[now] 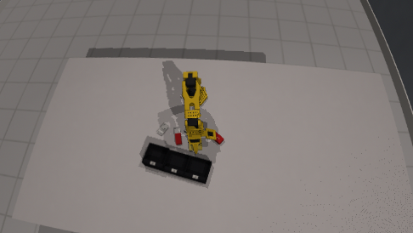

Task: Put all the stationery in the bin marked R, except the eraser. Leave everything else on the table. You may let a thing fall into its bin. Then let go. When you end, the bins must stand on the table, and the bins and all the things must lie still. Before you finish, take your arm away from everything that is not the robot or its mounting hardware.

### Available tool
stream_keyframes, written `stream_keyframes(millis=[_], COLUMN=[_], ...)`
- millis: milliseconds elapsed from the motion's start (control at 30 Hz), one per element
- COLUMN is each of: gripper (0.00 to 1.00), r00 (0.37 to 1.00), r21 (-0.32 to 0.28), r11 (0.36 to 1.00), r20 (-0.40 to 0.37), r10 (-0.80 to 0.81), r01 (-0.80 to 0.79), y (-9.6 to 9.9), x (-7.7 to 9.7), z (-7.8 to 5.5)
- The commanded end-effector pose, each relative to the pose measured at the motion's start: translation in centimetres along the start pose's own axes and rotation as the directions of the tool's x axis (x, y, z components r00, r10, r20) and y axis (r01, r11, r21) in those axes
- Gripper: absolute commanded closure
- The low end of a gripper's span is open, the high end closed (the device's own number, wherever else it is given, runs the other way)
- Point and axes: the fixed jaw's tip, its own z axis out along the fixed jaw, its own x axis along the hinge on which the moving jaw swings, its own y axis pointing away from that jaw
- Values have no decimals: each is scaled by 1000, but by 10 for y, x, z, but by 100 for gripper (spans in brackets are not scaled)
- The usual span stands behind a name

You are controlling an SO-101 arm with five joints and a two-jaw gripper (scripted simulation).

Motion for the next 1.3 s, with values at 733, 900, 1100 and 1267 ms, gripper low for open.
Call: stream_keyframes(millis=[733, 900, 1100, 1267], gripper=[84, 94, 99, 100], r00=[1000, 1000, 1000, 1000], r21=[18, 18, 18, 18], r11=[1000, 1000, 1000, 1000], r20=[1, 1, 1, 1], r10=[-4, -4, -4, -4], r01=[4, 4, 4, 4], y=[-2, -2, -2, -2], x=[0, 0, 0, 0], z=[-1, -1, -1, -1])
